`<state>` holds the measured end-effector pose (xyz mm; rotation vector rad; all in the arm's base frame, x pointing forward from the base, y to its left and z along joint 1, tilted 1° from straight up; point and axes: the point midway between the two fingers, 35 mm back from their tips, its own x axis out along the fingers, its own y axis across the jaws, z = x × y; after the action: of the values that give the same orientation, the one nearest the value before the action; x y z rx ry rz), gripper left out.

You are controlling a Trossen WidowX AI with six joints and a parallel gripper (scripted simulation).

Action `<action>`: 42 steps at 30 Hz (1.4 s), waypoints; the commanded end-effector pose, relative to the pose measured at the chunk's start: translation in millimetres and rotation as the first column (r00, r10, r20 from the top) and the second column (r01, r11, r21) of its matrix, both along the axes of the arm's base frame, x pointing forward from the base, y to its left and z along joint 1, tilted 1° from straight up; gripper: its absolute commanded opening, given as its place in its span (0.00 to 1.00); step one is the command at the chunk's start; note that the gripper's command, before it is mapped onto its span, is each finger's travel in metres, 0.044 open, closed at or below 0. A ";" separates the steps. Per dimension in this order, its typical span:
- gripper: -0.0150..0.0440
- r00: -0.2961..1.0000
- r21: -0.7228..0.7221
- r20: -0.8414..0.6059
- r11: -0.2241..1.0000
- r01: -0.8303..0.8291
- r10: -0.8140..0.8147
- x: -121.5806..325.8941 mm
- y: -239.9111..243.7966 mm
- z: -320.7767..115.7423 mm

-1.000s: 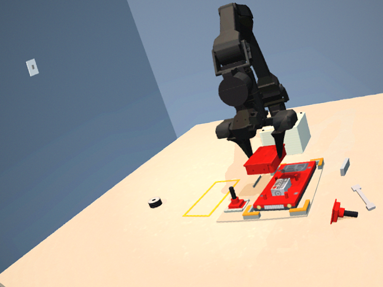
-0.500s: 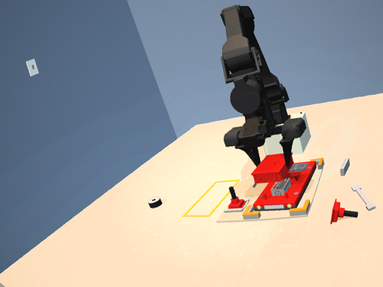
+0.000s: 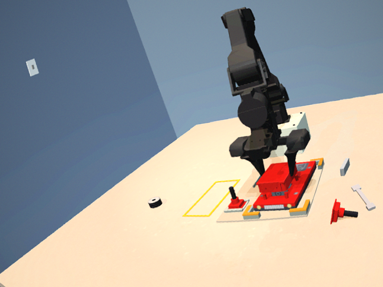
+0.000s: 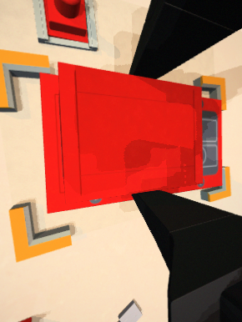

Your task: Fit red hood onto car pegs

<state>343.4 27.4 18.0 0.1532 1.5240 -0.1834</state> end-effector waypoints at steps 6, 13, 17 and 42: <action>0.25 1.000 0.000 0.001 1.000 0.002 -0.002 0.0 0.5 -0.6; 0.25 1.000 0.000 0.001 1.000 0.002 -0.002 0.0 0.5 -0.6; 0.25 1.000 0.000 0.001 1.000 0.002 -0.002 0.0 0.5 -0.6; 0.25 1.000 0.000 0.001 1.000 0.002 -0.002 0.6 0.4 -11.2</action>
<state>344.1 27.8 9.2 0.1532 1.5221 -0.1827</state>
